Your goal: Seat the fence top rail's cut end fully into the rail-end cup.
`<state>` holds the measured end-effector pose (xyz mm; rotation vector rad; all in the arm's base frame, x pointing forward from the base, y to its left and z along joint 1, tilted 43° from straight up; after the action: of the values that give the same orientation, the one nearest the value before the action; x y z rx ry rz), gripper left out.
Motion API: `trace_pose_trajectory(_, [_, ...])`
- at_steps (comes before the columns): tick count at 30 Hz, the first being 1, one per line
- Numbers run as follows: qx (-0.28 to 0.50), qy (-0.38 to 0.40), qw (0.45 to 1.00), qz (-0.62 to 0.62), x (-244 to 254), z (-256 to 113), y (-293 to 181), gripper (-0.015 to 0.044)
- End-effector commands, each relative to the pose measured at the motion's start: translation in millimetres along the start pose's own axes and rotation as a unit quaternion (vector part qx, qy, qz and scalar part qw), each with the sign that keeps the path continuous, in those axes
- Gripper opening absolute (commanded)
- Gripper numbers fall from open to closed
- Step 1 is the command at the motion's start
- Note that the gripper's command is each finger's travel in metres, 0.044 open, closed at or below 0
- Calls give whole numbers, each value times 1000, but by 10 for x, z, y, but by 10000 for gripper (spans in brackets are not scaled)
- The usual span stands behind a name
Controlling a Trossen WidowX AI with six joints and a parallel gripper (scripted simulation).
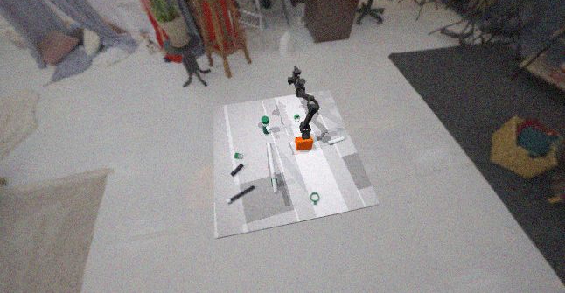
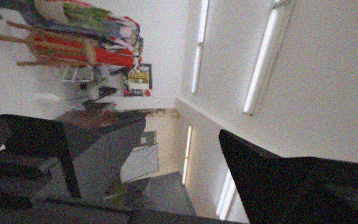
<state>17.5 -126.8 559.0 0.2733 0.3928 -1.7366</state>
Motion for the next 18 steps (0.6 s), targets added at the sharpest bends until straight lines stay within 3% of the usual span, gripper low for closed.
trace_pose_trajectory(1, [-1,3,1000,5,16,3,12,426])
trace_pose_trajectory(9, [-64,157,962,216,635,10,726,440])
trace_pose_trajectory(18, [-135,332,835,417,901,-308,1829,440])
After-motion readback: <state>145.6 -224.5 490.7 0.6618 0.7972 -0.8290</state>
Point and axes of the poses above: the point midway between the two fingers, 35 mm back from their tips, its own z axis out along the fingers, its own x axis across the jaws, y = z × x, the point moved 4 cm from there along -z, back along the fingers, and after that the axes turned 10 degrees about -z, right-handed, at the moved point
